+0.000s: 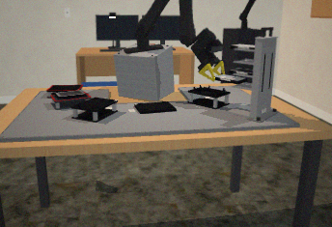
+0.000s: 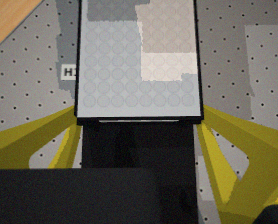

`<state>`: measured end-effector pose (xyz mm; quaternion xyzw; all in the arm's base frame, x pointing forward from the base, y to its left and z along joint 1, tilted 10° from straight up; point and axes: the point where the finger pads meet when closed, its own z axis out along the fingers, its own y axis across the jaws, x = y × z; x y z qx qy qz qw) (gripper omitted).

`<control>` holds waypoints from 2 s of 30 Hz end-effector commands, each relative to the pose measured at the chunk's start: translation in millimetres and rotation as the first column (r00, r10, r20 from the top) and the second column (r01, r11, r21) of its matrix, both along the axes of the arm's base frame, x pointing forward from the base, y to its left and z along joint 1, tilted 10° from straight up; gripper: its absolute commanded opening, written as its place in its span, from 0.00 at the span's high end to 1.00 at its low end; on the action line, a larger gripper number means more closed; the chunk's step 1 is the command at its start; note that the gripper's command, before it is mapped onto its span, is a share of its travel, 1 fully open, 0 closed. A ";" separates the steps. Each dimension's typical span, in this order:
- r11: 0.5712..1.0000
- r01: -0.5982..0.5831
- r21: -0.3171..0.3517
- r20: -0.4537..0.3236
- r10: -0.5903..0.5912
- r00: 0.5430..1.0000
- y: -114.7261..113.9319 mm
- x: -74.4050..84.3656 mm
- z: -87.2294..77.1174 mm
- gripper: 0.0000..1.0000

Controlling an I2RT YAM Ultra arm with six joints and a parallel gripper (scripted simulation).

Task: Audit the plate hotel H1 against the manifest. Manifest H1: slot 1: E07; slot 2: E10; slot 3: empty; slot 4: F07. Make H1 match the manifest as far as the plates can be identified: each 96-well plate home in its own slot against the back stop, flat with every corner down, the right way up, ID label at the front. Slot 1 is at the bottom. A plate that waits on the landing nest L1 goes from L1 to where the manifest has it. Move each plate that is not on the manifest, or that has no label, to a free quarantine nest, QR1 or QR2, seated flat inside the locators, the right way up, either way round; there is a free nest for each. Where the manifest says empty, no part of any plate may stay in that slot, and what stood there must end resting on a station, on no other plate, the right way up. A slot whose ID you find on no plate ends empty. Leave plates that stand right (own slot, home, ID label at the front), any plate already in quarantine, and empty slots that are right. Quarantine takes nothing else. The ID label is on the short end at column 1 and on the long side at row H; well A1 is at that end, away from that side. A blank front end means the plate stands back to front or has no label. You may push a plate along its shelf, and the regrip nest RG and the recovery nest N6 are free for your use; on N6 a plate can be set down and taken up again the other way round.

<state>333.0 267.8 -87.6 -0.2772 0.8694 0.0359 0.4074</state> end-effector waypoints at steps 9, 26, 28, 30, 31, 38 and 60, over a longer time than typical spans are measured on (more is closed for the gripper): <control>1.000 -0.011 0.020 0.025 0.010 1.000 13.1 13.5 6.9 0.14; 1.000 -0.010 0.016 0.021 0.010 1.000 16.8 21.4 2.8 0.14; 0.999 -0.009 0.034 0.041 0.008 0.999 20.6 26.3 15.9 0.14; 0.999 -0.006 0.038 0.044 0.005 0.999 20.5 28.8 14.7 0.14; 1.000 -0.005 0.029 0.035 0.004 0.999 19.0 27.9 10.1 0.14; 1.000 -0.005 0.022 0.027 0.005 1.000 19.6 30.2 4.0 0.14; 0.999 -0.012 0.038 0.045 0.011 0.999 26.3 33.0 12.0 0.14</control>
